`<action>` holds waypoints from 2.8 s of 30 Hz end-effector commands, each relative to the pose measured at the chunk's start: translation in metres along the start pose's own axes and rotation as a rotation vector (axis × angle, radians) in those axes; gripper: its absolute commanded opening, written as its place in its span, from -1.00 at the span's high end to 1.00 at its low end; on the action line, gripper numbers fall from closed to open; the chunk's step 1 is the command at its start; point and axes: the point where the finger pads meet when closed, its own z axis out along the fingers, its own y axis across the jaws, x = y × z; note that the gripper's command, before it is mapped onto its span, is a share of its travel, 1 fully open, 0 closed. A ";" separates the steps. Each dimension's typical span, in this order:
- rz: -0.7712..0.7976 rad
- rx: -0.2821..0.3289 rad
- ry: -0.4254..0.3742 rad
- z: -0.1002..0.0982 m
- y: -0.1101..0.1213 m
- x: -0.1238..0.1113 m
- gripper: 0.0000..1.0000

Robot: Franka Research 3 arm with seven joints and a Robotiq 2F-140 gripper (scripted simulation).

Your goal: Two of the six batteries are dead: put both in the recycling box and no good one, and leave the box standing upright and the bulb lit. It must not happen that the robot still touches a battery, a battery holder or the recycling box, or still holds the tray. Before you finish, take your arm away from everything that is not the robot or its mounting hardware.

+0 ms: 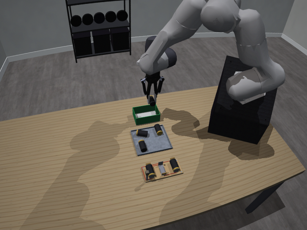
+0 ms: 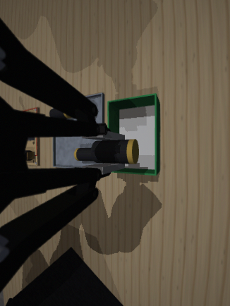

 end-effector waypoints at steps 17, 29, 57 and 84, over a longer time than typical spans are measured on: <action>-0.015 0.001 0.003 0.048 -0.001 0.001 0.68; -0.015 0.001 0.003 0.048 -0.001 0.001 0.68; 0.001 0.001 0.003 0.048 -0.001 0.001 0.68; 0.001 0.001 0.003 0.048 -0.002 0.002 0.68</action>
